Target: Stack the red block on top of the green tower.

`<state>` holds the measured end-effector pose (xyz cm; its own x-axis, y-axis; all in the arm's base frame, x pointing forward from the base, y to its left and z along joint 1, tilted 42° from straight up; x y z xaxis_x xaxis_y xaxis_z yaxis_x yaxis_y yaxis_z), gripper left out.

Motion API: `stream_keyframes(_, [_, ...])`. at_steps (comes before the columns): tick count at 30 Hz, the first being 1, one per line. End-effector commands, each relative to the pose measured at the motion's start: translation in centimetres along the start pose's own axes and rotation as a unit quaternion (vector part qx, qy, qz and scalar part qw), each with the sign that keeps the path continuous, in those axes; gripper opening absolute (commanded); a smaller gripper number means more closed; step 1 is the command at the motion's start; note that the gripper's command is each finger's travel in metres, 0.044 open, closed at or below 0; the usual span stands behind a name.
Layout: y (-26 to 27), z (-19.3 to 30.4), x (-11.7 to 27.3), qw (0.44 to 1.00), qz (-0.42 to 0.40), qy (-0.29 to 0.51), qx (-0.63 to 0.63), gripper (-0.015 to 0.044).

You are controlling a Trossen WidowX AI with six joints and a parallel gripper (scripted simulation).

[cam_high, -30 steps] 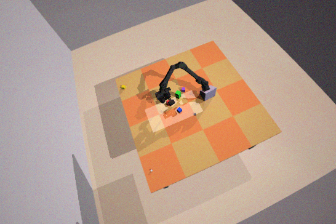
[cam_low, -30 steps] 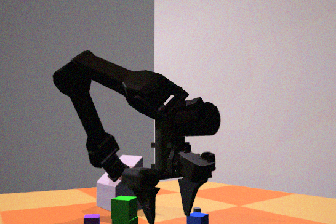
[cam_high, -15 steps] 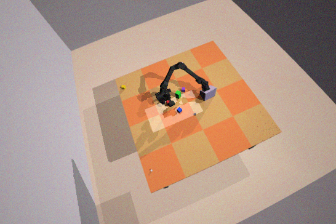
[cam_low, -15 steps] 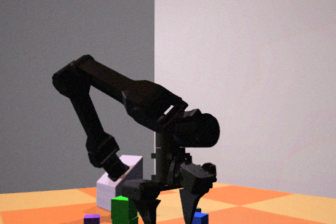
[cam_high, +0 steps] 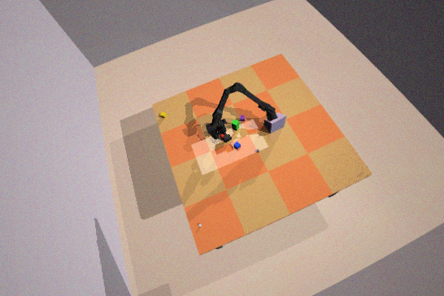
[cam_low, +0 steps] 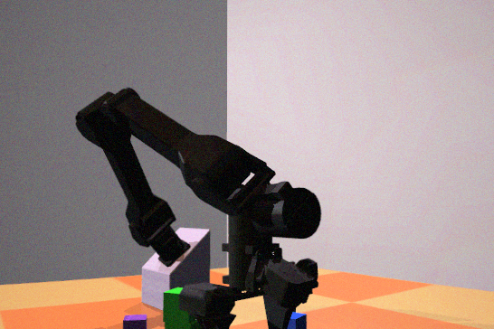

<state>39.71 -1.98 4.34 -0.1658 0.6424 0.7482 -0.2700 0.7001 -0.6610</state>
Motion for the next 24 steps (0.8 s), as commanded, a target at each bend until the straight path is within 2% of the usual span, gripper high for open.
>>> stream_keyframes(1, [0.1,0.11,-0.39,1.0,0.001,0.002,0.003,0.044])
stream_keyframes(12, [0.1,0.1,-0.35,1.0,0.001,0.002,0.003,0.044])
stream_keyframes(22, [0.1,0.1,-0.35,1.0,0.001,0.002,0.003,0.0177])
stream_keyframes(24, [0.1,0.1,-0.35,1.0,0.001,0.002,0.003,0.0164])
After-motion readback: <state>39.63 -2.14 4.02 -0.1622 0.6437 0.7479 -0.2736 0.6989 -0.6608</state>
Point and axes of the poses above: the point midway between the two fingers, 35 mm back from their tips, its own x axis back along the fingers, its own y axis across the jaws, z = x × y, the point moved 2 cm from there along x, back along the fingers, and after that the axes turned 3 degrees about x, right-handed, at the moved point
